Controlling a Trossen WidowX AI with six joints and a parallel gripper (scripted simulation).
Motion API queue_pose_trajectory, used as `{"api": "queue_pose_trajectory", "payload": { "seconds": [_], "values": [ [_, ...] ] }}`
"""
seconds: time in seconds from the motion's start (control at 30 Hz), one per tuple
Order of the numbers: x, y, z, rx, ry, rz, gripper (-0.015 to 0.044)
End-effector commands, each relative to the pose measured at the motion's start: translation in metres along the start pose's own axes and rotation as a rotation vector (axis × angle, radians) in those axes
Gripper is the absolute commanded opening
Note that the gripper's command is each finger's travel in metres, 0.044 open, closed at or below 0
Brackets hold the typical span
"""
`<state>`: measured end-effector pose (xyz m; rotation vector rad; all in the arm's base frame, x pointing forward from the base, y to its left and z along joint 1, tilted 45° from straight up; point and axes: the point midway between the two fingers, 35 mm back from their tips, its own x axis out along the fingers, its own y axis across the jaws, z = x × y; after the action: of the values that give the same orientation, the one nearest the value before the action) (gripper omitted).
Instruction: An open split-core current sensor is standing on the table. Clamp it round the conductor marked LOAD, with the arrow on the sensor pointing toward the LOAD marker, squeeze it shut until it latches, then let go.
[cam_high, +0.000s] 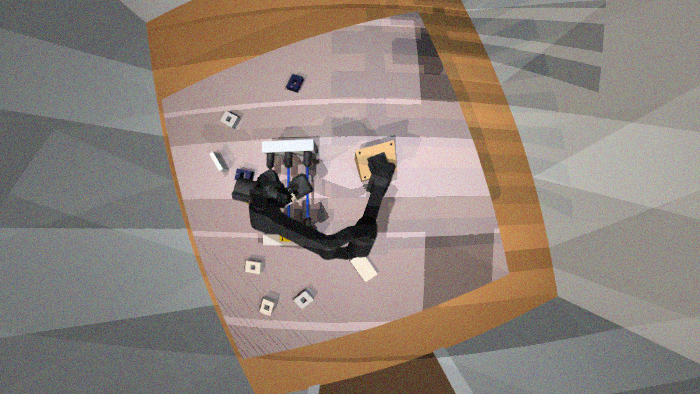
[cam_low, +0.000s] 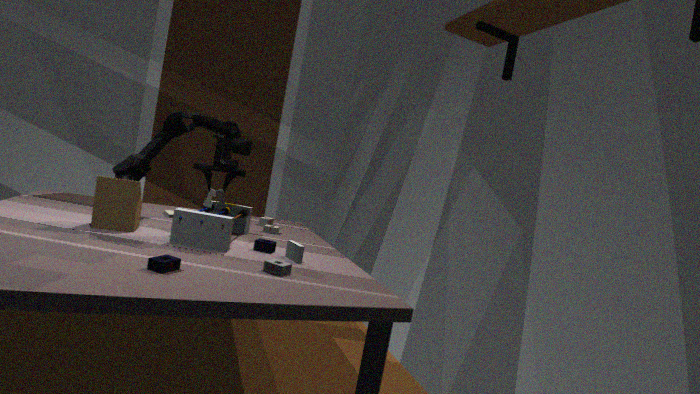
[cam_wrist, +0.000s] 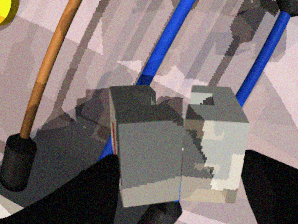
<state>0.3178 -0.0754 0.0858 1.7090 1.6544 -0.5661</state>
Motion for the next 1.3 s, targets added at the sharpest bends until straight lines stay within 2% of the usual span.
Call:
{"api": "queue_pose_trajectory", "payload": {
  "seconds": [0.0,0.4,1.27],
  "values": [
    [0.0,0.006,0.002,0.116,0.0,0.008,0.0],
    [0.004,0.019,0.01,0.492,0.002,0.008,0.0],
    [0.041,0.021,0.01,0.497,0.002,0.009,0.0]
  ]
}}
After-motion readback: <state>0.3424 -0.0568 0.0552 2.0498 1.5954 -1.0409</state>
